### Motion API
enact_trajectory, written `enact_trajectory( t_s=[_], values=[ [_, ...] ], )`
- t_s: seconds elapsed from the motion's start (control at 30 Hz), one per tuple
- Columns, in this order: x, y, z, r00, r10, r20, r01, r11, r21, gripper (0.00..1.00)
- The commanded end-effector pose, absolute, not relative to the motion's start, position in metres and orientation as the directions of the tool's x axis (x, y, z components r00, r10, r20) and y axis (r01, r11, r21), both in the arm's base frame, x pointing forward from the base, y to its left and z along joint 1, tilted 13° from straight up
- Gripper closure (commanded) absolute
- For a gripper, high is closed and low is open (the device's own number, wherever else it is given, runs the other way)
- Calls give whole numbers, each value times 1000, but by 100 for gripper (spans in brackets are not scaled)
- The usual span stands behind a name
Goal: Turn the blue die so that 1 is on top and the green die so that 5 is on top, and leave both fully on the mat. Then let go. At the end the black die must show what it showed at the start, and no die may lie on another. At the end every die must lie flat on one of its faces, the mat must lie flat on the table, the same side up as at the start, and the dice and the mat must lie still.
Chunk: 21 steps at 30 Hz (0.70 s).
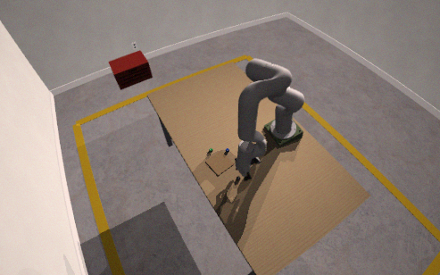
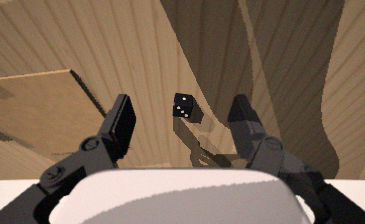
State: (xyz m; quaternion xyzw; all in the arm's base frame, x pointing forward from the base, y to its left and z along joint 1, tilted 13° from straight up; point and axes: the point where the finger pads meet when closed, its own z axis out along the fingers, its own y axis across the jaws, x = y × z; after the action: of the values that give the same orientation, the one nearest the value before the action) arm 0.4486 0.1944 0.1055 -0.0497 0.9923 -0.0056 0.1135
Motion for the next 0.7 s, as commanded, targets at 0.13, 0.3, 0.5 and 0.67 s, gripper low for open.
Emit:
enact_trajectory(
  t_s=[0.13, 0.3, 0.5, 0.67],
  values=[
    [449, 195, 106, -969, -100, -226, -97, 995, -22, 0],
    [449, 195, 108, -969, -100, -226, -97, 995, -22, 0],
    [446, 195, 121, -969, -100, -226, -97, 995, -22, 0],
    [440, 195, 147, -969, -100, -226, -97, 995, -22, 0]
  ],
)
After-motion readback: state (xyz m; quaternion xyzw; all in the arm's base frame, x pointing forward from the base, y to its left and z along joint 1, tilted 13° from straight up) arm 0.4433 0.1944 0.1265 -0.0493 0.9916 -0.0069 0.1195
